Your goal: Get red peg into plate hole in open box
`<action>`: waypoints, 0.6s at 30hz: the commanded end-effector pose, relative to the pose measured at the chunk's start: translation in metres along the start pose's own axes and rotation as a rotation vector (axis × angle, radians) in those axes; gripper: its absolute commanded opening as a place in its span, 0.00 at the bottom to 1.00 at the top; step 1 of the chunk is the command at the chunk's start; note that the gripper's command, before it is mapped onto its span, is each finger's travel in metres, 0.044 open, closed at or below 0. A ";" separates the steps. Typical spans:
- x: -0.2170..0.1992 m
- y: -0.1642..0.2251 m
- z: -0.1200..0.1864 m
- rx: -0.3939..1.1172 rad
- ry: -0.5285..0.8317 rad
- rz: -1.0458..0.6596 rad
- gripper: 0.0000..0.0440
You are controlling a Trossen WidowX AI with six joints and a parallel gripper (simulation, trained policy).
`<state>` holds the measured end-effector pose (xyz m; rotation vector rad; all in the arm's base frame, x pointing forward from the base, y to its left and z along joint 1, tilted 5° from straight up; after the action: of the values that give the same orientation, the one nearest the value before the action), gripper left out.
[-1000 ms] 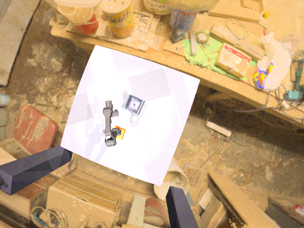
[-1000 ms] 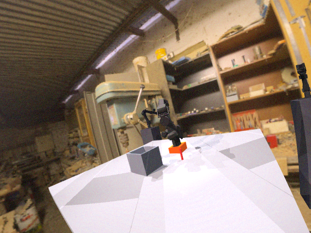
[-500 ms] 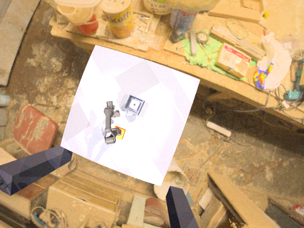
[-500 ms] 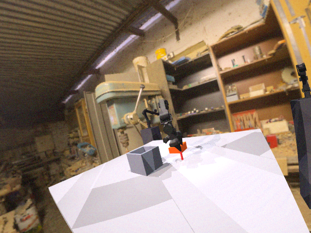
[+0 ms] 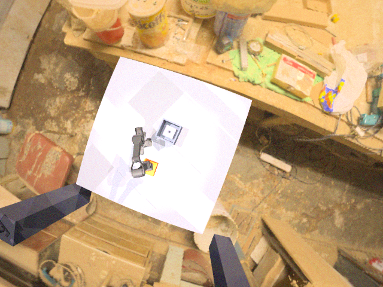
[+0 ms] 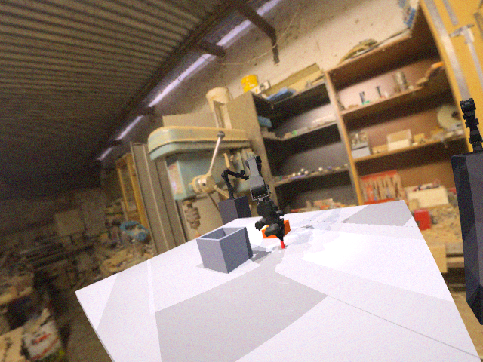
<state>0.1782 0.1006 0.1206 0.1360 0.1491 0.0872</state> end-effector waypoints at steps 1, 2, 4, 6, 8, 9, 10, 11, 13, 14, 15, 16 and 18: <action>0.001 -0.001 -0.007 -0.008 0.010 0.016 0.34; 0.002 0.000 -0.008 -0.007 0.010 0.022 0.28; 0.002 0.000 -0.011 -0.004 0.012 0.033 0.17; 0.002 0.000 -0.012 0.000 0.012 0.044 0.08; 0.002 0.000 -0.012 0.009 0.006 0.045 0.04; 0.002 0.000 -0.010 0.014 -0.001 0.043 0.04; 0.002 0.001 -0.008 0.020 -0.010 0.041 0.04; 0.002 0.001 -0.006 0.026 -0.018 0.040 0.04; 0.002 0.002 -0.002 0.038 -0.033 0.036 0.03; 0.002 0.002 0.001 0.043 -0.040 0.034 0.03; 0.001 0.002 0.003 0.049 -0.048 0.032 0.02; 0.001 0.002 0.006 0.055 -0.056 0.031 0.02; 0.001 0.003 0.011 0.066 -0.074 0.030 0.01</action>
<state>0.1791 0.1015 0.1239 0.1863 0.1010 0.1131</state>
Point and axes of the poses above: the point midway between the two fingers, 35 mm back from their tips, its own z axis back along the fingers, its own x axis across the jaws, y = z × x, the point moved 10 cm from there along z, back along the fingers, and after that the axes turned 8 degrees about -z, right-handed, at the moved point
